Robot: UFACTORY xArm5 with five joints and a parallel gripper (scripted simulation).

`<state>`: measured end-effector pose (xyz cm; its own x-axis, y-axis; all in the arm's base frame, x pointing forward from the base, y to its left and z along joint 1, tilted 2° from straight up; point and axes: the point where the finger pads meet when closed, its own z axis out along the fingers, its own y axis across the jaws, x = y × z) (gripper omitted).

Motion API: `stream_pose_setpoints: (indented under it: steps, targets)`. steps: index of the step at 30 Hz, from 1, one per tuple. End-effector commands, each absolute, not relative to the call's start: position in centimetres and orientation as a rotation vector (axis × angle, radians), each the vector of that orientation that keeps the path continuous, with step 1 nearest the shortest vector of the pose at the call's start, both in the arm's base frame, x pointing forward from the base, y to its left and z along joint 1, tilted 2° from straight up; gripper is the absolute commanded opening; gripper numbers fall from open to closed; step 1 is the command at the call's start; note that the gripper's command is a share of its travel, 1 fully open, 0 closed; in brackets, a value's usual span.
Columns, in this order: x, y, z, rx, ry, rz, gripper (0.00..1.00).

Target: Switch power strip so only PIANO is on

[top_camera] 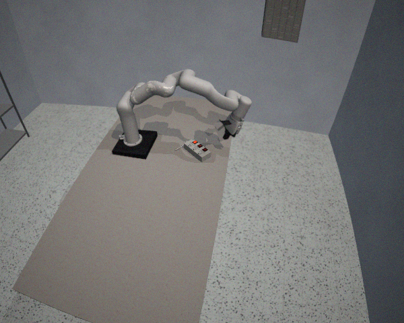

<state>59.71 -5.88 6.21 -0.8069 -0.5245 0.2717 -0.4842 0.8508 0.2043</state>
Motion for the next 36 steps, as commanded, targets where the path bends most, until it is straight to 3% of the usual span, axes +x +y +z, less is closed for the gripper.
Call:
stream_pose_setpoints:
  steps: [1, 36]
  targets:
    - [59.0, -6.0, 6.6, 0.735, -2.719, -0.174, 0.00]
    - [55.8, -6.0, 6.9, 0.656, -2.718, -0.172, 0.00]
